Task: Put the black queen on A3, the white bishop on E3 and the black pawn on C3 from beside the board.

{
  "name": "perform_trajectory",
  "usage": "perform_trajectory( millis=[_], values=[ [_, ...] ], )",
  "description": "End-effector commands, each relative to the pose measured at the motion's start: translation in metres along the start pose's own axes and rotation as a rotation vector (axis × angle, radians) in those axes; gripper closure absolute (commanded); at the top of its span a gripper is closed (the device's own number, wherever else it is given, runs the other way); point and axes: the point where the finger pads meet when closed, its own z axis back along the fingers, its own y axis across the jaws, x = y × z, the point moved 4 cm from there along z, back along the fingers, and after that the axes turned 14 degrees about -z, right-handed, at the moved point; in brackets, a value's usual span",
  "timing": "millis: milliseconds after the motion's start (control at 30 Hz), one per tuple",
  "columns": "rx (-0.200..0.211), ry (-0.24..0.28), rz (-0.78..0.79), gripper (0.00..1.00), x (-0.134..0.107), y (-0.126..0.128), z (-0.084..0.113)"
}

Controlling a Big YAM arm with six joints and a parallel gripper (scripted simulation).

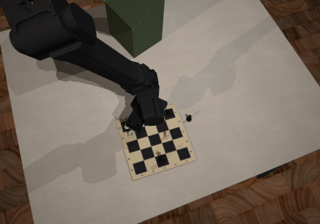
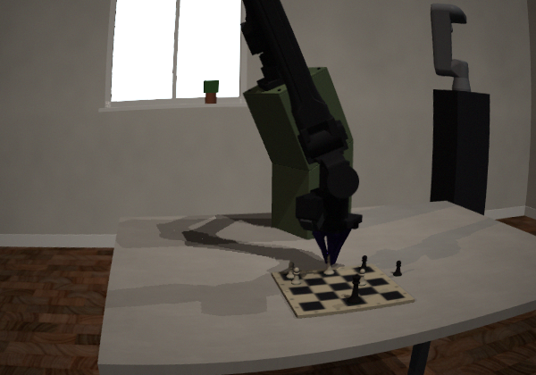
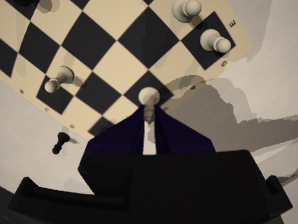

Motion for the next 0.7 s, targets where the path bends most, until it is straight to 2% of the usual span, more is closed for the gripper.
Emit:
perform_trajectory(
  millis=[0,500,533,667],
  values=[
    [-0.013,0.009,0.003,1.0,0.0005,-0.006,-0.0042],
    [-0.013,0.009,0.003,1.0,0.0005,-0.006,-0.0042],
    [-0.013,0.009,0.003,0.93,0.0005,-0.006,-0.0042],
    [-0.013,0.009,0.003,0.93,0.0005,-0.006,-0.0042]
  ],
)
